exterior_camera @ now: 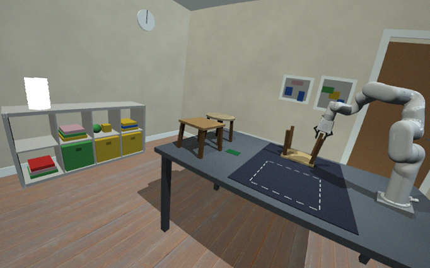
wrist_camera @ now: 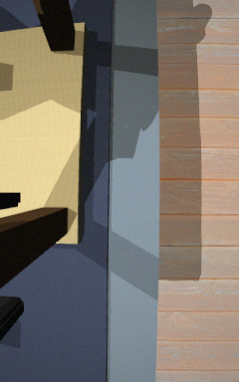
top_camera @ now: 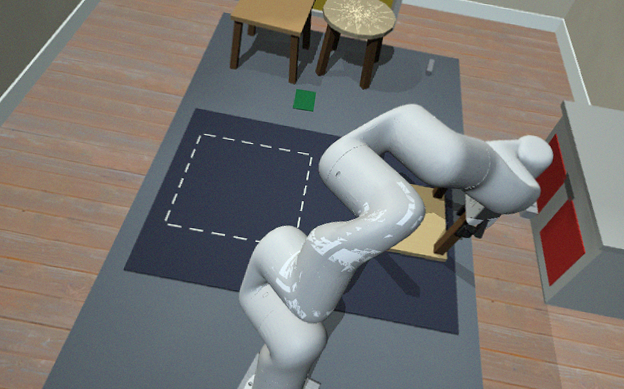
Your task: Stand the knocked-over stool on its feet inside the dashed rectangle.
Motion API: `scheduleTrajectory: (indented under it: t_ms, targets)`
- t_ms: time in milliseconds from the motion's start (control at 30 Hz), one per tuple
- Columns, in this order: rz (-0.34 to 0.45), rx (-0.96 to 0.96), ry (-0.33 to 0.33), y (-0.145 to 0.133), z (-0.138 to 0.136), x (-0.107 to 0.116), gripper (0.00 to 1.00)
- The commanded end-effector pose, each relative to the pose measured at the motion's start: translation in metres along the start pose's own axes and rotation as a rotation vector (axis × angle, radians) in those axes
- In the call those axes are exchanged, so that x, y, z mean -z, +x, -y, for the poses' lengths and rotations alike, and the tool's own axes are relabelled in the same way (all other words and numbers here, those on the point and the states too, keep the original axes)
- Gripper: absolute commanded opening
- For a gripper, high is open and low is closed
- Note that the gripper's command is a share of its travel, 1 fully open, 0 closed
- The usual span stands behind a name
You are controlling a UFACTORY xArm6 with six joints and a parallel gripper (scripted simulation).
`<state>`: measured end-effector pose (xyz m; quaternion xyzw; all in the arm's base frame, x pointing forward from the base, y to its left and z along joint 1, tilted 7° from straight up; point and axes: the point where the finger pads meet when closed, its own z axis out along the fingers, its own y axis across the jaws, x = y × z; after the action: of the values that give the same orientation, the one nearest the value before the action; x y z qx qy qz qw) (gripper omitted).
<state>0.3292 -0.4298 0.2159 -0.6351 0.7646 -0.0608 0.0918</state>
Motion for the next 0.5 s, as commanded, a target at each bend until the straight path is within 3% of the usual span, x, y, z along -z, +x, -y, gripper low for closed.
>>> scheduleTrajectory:
  t_ms: [0,467]
  targets:
    - [-0.004,0.001,0.004,0.0008,0.0013,0.0009,0.31]
    - [-0.004,0.001,0.004,0.0008,0.0013,0.0009,0.29]
